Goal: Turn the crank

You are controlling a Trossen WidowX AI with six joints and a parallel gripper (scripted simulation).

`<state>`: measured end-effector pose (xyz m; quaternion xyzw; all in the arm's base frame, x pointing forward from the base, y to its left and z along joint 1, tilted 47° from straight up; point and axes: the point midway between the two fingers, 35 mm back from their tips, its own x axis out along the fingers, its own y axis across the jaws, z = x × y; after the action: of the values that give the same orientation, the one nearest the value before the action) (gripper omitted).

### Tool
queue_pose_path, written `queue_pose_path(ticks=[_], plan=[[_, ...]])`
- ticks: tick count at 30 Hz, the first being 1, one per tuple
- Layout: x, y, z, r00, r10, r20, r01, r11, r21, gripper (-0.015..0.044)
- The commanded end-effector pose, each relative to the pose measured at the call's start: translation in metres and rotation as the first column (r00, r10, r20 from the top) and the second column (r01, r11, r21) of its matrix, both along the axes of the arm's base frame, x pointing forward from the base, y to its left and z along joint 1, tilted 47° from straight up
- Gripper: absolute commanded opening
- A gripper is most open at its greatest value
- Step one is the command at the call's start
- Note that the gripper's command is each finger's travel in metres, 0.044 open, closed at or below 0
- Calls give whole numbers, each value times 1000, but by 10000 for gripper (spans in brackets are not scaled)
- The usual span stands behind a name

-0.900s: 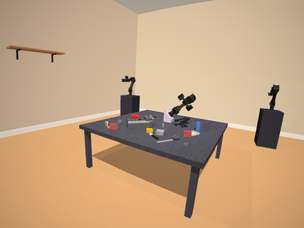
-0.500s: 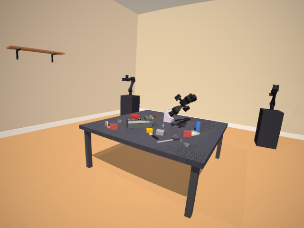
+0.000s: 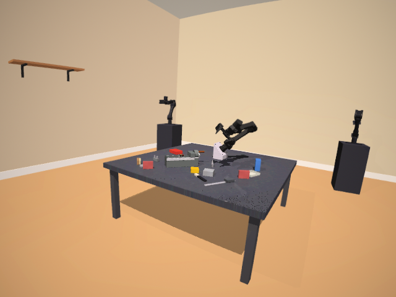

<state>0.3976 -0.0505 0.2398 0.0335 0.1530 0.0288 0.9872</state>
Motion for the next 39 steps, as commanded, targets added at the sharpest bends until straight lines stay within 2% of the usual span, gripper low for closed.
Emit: queue_pose_path(ticks=[1, 22, 39], plan=[[11, -19, -19, 998, 2, -66, 0, 1000, 23, 440], [30, -109, -138, 934, 47, -353, 62, 954, 292, 440], [6, -172, -238, 880, 127, -457, 182, 800, 572, 440]])
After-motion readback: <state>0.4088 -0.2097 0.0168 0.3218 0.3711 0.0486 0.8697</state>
